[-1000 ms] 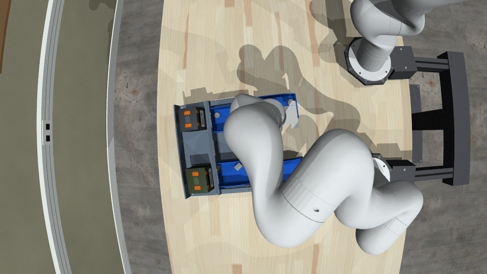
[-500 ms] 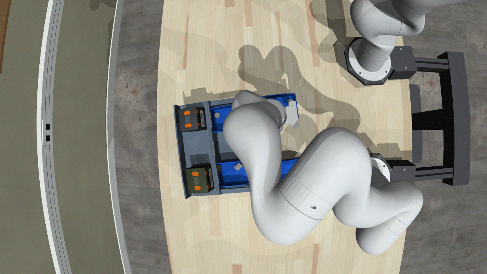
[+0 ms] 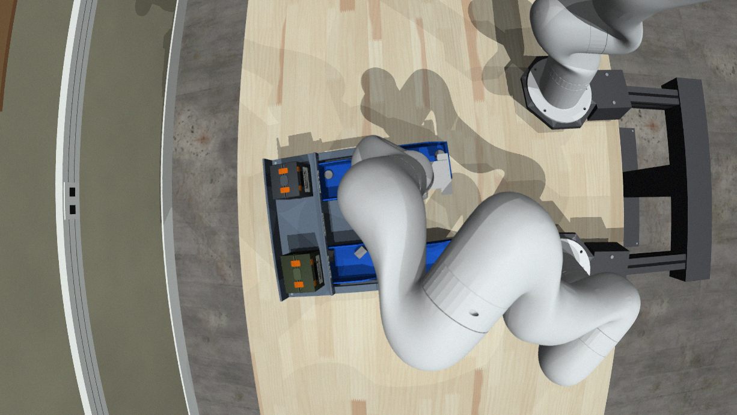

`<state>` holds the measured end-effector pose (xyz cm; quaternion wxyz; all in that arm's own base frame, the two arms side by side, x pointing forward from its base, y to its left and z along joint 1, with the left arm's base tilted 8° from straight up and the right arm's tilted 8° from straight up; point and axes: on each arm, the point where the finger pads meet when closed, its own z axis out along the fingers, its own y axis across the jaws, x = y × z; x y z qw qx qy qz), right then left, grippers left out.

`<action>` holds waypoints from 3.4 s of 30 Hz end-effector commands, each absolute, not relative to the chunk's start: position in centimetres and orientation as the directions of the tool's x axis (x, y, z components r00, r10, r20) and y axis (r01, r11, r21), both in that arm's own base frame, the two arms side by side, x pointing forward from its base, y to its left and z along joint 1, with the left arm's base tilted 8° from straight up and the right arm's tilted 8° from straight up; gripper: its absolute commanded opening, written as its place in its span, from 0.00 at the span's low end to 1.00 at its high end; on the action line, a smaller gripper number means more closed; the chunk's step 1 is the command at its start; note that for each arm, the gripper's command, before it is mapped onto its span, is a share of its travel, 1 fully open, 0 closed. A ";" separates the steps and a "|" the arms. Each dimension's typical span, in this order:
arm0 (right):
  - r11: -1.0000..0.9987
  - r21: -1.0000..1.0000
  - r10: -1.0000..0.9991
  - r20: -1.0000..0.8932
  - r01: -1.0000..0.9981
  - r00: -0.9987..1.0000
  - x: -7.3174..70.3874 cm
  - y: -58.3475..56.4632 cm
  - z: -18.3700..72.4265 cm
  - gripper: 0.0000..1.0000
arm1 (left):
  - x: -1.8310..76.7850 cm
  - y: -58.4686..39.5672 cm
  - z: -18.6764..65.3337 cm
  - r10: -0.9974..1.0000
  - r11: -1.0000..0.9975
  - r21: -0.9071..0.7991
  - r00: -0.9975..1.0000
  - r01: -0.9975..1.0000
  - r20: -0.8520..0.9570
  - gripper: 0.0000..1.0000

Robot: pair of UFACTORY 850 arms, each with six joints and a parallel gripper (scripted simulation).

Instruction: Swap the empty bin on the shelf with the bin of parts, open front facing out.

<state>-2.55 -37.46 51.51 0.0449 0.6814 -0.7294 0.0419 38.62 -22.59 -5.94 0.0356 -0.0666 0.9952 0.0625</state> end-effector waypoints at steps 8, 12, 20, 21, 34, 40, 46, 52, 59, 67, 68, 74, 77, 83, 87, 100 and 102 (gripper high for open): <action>0.068 0.000 -0.990 0.125 -0.998 -0.067 -2.6 -37.5 51.6 1.00 | 38.7 -22.6 -6.0 -0.128 0.983 0.119 -0.988 -0.137 -0.080 0.27; 0.068 0.000 -0.990 0.125 -0.998 -0.067 -2.6 -37.5 51.6 1.00 | 38.7 -22.6 -6.2 -0.128 0.983 0.119 -0.988 -0.137 -0.080 0.27; 0.068 0.000 -0.990 0.125 -0.998 -0.067 -2.6 -37.5 51.6 1.00 | 38.7 -22.5 -6.9 -0.128 0.983 0.119 -0.988 -0.137 -0.080 0.27; 0.068 0.000 -0.990 0.125 -0.998 -0.067 -2.6 -37.5 51.6 1.00 | 38.7 -22.5 -6.9 -0.128 0.983 0.119 -0.988 -0.137 -0.080 0.27; 0.068 0.000 -0.990 0.125 -0.998 -0.067 -2.6 -37.5 51.6 1.00 | 38.9 -22.3 -8.8 -0.128 0.983 0.119 -0.988 -0.137 -0.080 0.27; 0.068 0.000 -0.990 0.125 -0.998 -0.067 -2.6 -37.5 51.6 1.00 | 38.9 -22.2 -9.3 -0.128 0.983 0.119 -0.988 -0.137 -0.080 0.27; 0.068 0.000 -0.990 0.125 -0.998 -0.067 -2.6 -37.5 51.6 1.00 | 38.9 -22.1 -9.9 -0.128 0.983 0.119 -0.988 -0.137 -0.080 0.27; 0.068 0.000 -0.990 0.125 -0.998 -0.067 -2.6 -37.5 51.6 1.00 | 38.9 -22.1 -10.2 -0.128 0.983 0.119 -0.989 -0.137 -0.080 0.27; 0.068 0.000 -0.990 0.125 -0.998 -0.067 -2.6 -37.5 51.6 1.00 | 38.9 -22.1 -10.2 -0.128 0.983 0.119 -0.989 -0.137 -0.080 0.27; 0.068 0.000 -0.990 0.125 -0.998 -0.067 -2.6 -37.5 51.6 1.00 | 38.9 -22.1 -10.2 -0.128 0.983 0.119 -0.989 -0.137 -0.080 0.27; 0.068 0.000 -0.990 0.125 -0.998 -0.067 -2.6 -37.5 51.6 1.00 | 38.9 -22.1 -10.2 -0.128 0.983 0.119 -0.989 -0.137 -0.080 0.00; 0.068 0.000 -0.990 0.125 -0.998 -0.067 -2.6 -37.5 51.6 1.00 | 38.9 -22.1 -10.2 -0.128 0.983 0.119 -0.989 -0.137 -0.080 0.00; 0.068 0.000 -0.990 0.125 -0.998 -0.067 -2.6 -37.5 51.6 1.00 | 38.9 -22.1 -10.2 -0.128 0.983 0.119 -0.989 -0.137 -0.080 0.00; 0.068 0.000 -0.990 0.125 -0.998 -0.067 -2.6 -37.5 51.6 1.00 | 38.9 -22.1 -10.2 -0.128 0.983 0.119 -0.989 -0.137 -0.080 0.00; 0.068 0.000 -0.990 0.125 -0.998 -0.067 -2.6 -37.5 51.6 1.00 | 38.9 -22.1 -10.2 -0.128 0.983 0.119 -0.989 -0.137 -0.080 0.00; 0.068 0.000 -0.990 0.125 -0.998 -0.067 -2.6 -37.5 51.6 1.00 | 38.9 -22.1 -10.2 -0.128 0.983 0.119 -0.989 -0.137 -0.080 0.00; 0.068 0.000 -0.990 0.125 -0.998 -0.067 -2.6 -37.5 51.6 1.00 | 38.9 -22.1 -10.0 -0.128 0.983 0.119 -0.988 -0.137 -0.080 0.00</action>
